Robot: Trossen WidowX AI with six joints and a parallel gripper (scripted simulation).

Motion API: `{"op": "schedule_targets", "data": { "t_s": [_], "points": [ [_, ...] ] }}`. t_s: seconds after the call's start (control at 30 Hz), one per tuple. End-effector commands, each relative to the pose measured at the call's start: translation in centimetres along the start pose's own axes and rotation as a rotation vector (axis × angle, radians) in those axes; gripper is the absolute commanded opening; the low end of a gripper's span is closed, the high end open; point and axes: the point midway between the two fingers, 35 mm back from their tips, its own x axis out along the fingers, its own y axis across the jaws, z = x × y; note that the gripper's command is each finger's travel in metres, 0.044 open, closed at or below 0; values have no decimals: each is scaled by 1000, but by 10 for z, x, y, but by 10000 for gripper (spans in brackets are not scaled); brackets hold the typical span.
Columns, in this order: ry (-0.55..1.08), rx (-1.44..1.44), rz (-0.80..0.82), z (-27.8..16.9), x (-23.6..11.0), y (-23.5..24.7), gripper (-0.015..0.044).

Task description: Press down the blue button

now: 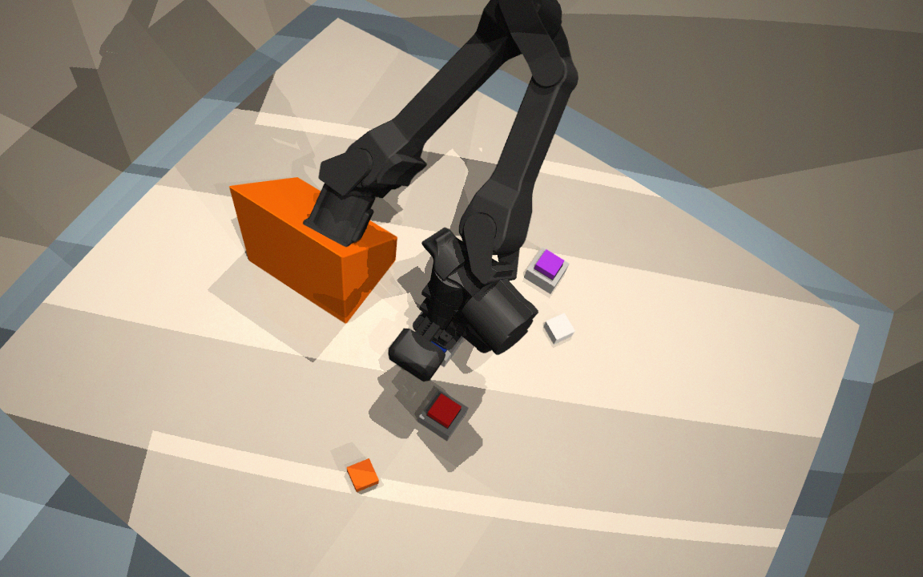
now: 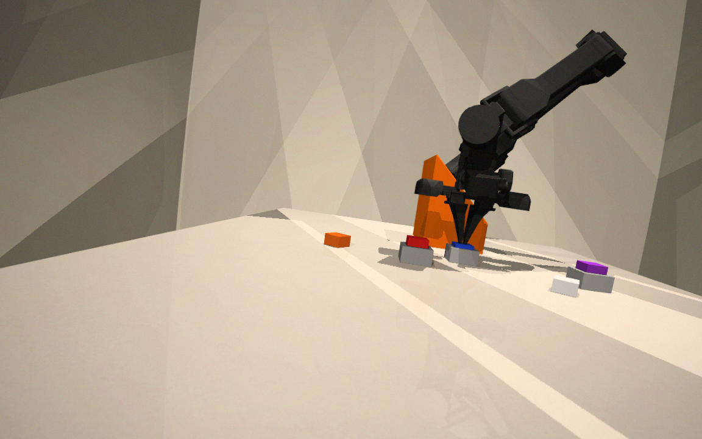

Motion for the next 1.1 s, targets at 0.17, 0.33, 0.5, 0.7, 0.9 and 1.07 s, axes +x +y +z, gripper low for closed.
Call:
{"op": "schedule_targets", "data": {
  "t_s": [0.17, 0.33, 0.5, 0.7, 0.9, 1.07],
  "points": [
    [3, 4, 6, 0, -31, 1, 20],
    [3, -16, -12, 8, -36, 7, 99],
    [-5, -55, -48, 37, -49, 41, 230],
    [-9, -25, -25, 67, -75, 121, 387],
    [0, 1, 11, 66, -96, 192, 400],
    [0, 1, 12, 65, -97, 193, 400]
  ]
}}
